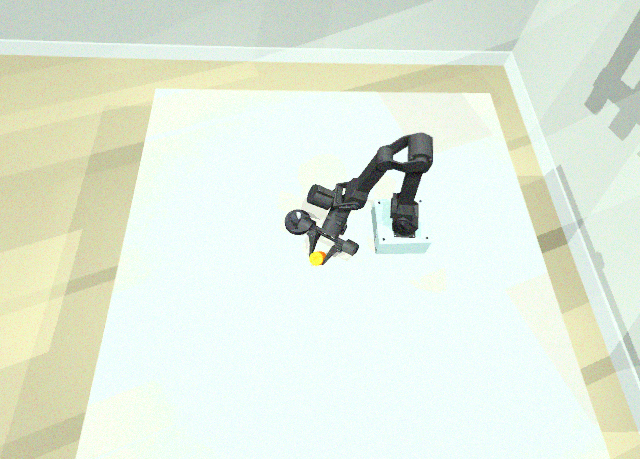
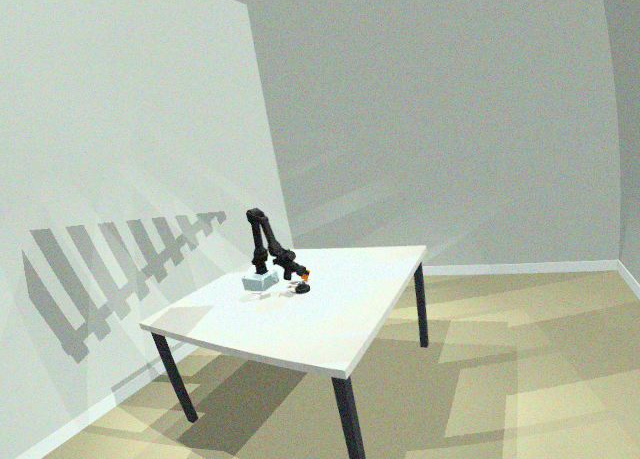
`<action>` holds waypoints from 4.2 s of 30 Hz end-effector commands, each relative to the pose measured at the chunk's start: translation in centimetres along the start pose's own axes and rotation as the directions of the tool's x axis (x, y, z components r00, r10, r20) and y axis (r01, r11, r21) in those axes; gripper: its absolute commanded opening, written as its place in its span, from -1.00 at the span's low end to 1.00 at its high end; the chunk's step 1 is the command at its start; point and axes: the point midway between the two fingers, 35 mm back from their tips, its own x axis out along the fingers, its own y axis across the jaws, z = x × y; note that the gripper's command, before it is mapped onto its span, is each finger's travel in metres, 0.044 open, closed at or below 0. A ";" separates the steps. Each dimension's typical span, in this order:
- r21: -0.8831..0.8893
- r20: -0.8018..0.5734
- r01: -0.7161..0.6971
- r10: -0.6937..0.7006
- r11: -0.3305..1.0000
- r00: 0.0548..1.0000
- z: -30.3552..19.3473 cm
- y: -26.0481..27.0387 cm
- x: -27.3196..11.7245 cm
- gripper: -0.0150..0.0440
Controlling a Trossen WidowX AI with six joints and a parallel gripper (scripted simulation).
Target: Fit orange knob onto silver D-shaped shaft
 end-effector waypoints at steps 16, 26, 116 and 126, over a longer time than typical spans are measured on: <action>0.001 -0.071 0.005 -0.005 1.000 0.997 0.6 -0.2 -0.5 0.39; 0.001 -0.071 0.005 -0.005 1.000 0.997 0.6 -0.2 -0.5 0.39; -0.401 0.752 0.465 0.007 -0.789 0.659 -6.6 -0.3 -7.5 1.00; -0.030 0.752 0.044 0.007 -0.999 0.659 -6.6 -0.3 -7.4 1.00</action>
